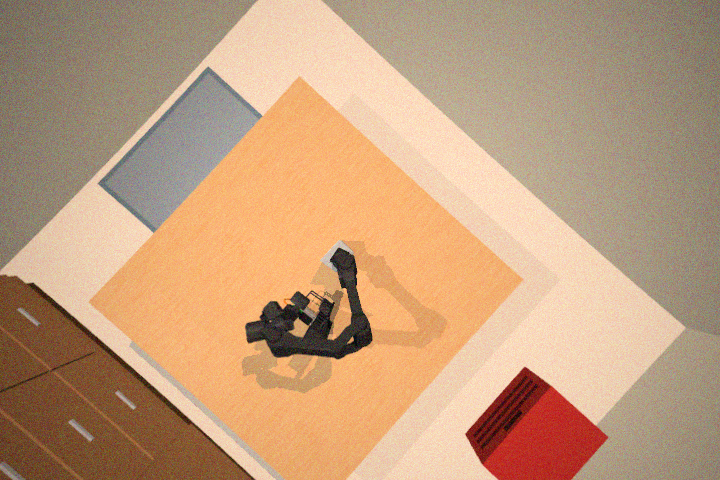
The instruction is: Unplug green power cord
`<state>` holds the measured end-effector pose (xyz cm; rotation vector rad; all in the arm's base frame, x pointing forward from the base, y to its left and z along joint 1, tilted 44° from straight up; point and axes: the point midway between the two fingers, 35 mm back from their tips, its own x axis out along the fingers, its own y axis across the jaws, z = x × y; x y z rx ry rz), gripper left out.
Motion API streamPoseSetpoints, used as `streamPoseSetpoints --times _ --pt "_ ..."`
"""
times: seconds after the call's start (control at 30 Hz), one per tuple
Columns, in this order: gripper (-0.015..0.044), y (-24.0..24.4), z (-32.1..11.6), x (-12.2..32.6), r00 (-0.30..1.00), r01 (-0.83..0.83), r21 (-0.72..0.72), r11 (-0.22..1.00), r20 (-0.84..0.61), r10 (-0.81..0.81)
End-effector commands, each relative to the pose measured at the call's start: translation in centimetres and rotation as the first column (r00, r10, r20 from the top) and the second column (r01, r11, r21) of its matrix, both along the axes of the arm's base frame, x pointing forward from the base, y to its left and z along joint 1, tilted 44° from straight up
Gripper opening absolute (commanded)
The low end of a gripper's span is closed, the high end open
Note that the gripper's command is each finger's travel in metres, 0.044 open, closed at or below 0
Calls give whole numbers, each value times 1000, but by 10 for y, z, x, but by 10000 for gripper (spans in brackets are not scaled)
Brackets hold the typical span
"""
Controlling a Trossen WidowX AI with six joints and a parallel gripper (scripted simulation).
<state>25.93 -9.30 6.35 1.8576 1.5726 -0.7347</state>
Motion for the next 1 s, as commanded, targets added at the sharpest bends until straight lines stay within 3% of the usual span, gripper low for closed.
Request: streamPoseSetpoints --times 0.0,0.97 --pt "0 0 0 -1 1000 -2 1 1000 -3 2" --pt "0 -12 -9 1 1000 1 -1 1000 -1 -1"
